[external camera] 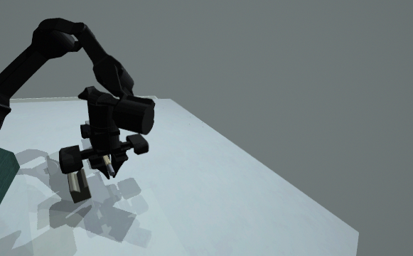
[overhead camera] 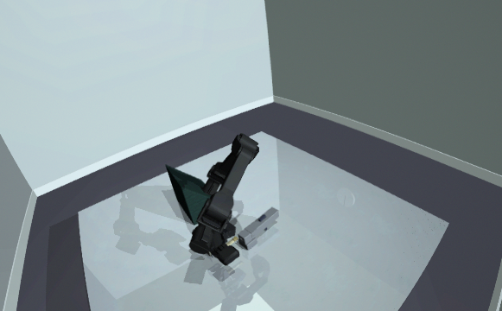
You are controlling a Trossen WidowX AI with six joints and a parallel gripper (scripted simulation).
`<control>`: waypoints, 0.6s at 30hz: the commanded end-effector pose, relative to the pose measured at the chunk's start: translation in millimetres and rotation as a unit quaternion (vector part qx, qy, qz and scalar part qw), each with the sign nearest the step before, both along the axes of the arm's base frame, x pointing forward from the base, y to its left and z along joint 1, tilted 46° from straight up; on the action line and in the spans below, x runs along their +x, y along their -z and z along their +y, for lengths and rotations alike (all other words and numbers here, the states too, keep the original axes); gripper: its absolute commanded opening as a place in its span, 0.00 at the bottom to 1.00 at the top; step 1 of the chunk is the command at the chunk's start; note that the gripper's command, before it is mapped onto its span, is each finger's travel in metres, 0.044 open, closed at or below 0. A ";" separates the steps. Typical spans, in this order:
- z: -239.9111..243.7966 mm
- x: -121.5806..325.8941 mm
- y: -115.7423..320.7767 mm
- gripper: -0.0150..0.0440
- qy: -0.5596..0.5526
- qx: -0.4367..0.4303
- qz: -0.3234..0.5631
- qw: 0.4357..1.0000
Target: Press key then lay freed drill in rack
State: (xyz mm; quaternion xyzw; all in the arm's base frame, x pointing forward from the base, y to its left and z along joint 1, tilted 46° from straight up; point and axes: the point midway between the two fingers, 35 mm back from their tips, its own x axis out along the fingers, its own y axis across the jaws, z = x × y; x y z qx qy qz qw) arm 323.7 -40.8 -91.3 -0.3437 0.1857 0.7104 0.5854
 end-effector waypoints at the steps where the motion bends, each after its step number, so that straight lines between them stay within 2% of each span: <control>1: -2.9 0.6 -1.5 0.25 0.000 -0.002 -0.002 1.000; 18: -5.9 0.8 -4.2 0.25 0.000 -0.002 -0.002 1.000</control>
